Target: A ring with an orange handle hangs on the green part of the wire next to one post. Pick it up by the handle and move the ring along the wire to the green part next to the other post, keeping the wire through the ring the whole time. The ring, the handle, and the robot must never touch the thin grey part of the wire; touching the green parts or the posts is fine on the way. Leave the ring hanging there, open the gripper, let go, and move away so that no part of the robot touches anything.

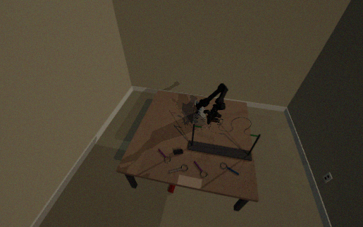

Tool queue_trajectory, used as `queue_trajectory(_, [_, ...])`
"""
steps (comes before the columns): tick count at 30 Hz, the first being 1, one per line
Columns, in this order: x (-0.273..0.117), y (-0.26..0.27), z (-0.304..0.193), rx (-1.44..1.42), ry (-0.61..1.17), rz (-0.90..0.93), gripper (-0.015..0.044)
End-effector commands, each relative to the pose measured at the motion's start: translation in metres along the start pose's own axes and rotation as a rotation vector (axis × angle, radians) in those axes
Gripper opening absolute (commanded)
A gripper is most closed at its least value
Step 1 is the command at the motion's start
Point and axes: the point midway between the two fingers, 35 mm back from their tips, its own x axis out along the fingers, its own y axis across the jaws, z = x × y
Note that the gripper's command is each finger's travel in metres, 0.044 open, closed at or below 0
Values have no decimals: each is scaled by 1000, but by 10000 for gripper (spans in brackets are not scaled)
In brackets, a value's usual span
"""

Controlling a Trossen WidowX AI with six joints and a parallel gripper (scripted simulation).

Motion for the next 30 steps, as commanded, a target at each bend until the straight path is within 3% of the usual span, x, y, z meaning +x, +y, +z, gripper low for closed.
queue_trajectory(1, [2,8,-3,97,-3,55,-150])
queue_trajectory(30, [-2,50,13,672,-76,373,-150])
